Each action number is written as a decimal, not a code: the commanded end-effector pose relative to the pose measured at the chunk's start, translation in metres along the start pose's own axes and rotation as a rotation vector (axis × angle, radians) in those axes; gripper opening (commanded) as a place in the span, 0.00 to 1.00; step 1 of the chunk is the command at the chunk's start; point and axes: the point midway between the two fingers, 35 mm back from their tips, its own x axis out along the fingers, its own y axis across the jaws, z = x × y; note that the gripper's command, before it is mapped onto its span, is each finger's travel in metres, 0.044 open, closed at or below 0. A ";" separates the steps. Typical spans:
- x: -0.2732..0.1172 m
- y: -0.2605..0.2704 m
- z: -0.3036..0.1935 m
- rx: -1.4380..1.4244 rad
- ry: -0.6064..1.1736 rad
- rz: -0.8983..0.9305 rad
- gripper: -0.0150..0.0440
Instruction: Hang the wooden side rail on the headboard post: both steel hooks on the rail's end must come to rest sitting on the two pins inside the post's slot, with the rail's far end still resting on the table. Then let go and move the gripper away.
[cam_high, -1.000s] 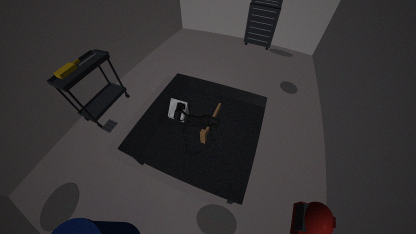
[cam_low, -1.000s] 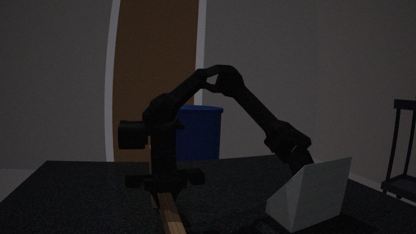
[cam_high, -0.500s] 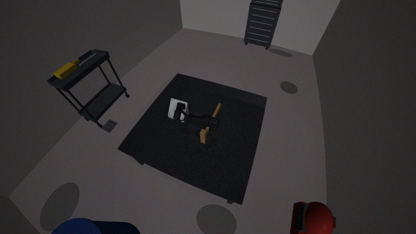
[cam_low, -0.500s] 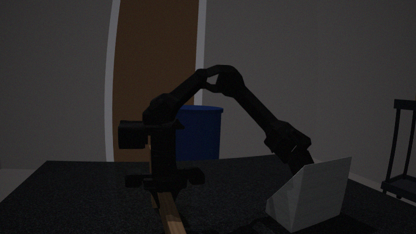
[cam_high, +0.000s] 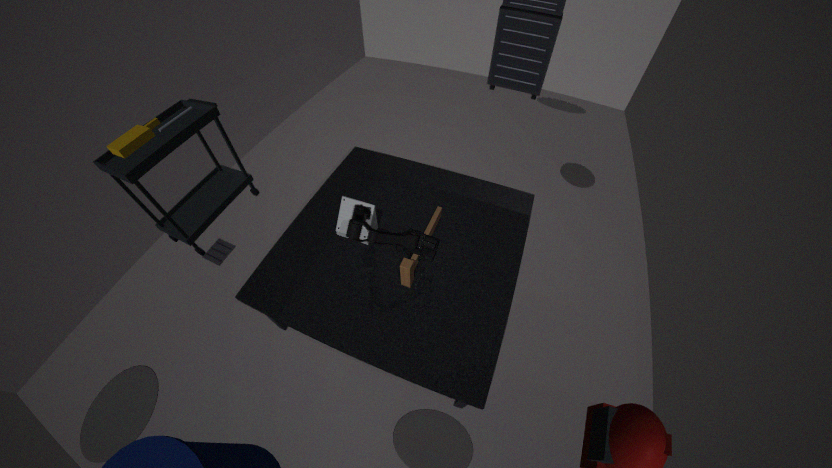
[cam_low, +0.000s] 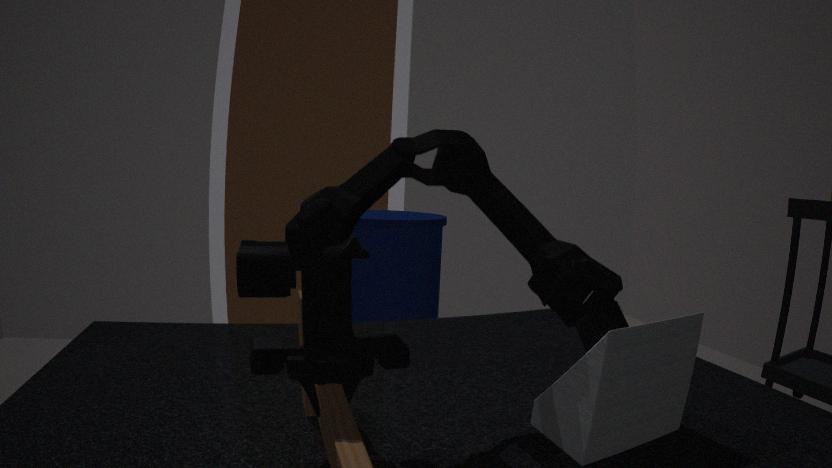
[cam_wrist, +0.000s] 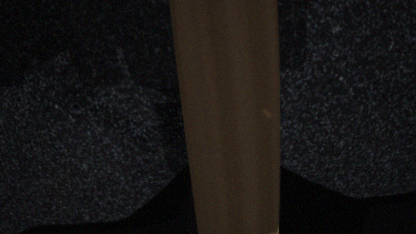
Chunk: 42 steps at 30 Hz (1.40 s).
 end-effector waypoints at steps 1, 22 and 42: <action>-0.001 -0.001 -0.002 -0.001 0.003 -0.004 0.25; -0.002 -0.003 -0.004 -0.001 0.003 -0.004 0.25; -0.001 -0.001 -0.006 -0.001 0.003 -0.004 0.25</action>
